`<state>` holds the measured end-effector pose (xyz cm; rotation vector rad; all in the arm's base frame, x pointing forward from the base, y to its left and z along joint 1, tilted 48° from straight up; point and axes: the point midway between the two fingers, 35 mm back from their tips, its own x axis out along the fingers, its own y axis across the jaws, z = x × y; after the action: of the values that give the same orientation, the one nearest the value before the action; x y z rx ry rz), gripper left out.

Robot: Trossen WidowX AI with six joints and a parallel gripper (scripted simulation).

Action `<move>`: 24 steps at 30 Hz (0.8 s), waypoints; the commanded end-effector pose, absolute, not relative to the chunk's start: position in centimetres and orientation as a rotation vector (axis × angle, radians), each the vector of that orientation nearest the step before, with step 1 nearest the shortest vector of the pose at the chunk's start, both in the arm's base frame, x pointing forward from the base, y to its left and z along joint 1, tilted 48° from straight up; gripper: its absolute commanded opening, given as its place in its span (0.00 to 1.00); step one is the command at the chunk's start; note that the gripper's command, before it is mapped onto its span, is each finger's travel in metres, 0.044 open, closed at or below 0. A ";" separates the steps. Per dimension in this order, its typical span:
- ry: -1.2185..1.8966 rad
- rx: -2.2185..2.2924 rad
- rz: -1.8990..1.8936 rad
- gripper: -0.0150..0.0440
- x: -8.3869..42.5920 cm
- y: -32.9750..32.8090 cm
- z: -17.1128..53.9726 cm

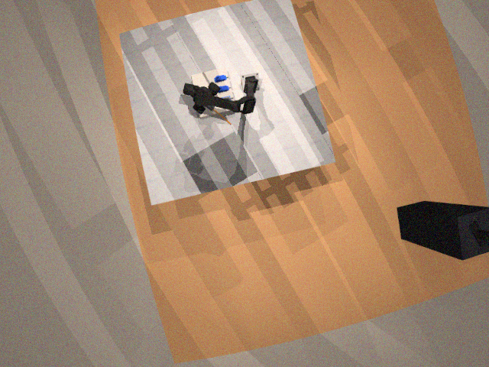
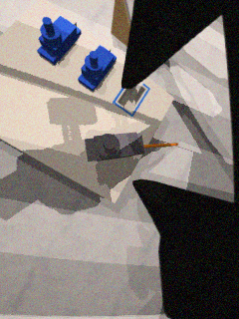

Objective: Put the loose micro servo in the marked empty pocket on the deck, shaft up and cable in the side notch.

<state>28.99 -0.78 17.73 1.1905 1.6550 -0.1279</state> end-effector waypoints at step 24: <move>1.708 1.294 0.007 1.00 28.8 2.0 15.6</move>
<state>28.95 1.46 16.03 1.2850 1.7015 0.0052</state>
